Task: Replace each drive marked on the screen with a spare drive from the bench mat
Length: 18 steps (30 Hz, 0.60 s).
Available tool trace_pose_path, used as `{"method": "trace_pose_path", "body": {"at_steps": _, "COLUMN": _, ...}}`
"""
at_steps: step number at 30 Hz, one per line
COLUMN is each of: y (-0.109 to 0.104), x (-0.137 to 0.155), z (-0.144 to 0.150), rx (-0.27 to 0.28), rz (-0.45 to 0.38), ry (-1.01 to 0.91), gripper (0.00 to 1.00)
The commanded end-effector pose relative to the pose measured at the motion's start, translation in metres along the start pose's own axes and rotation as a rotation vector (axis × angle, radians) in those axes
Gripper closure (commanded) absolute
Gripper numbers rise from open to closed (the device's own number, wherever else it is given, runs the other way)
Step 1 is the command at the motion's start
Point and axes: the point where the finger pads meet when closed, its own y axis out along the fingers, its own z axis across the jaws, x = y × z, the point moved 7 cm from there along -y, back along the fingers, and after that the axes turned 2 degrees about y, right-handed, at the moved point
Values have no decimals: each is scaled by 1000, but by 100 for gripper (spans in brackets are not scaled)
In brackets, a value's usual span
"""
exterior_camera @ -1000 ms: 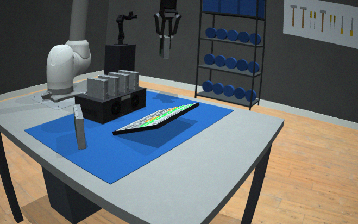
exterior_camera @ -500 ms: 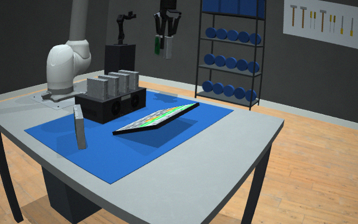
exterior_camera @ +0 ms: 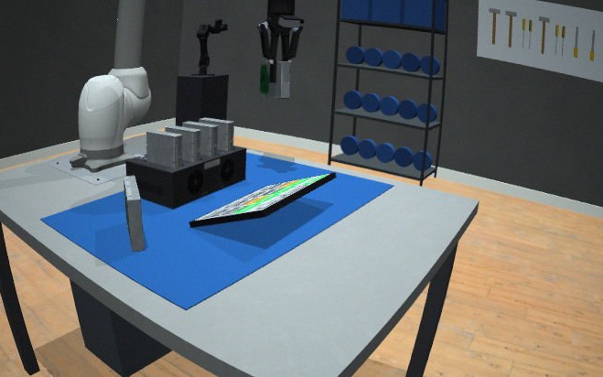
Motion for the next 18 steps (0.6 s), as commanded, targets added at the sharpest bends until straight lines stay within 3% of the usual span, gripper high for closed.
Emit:
{"method": "trace_pose_path", "body": {"at_steps": 1, "y": -1, "x": 6, "z": 0, "rx": -5, "rz": 86, "ry": 1, "gripper": 90}}
{"method": "trace_pose_path", "body": {"at_steps": 7, "y": 2, "x": 16, "z": 1, "rx": -6, "rz": 235, "ry": 2, "gripper": 90}}
{"method": "trace_pose_path", "body": {"at_steps": 18, "y": 2, "x": 21, "z": 0, "rx": -17, "rz": 312, "ry": 0, "gripper": 90}}
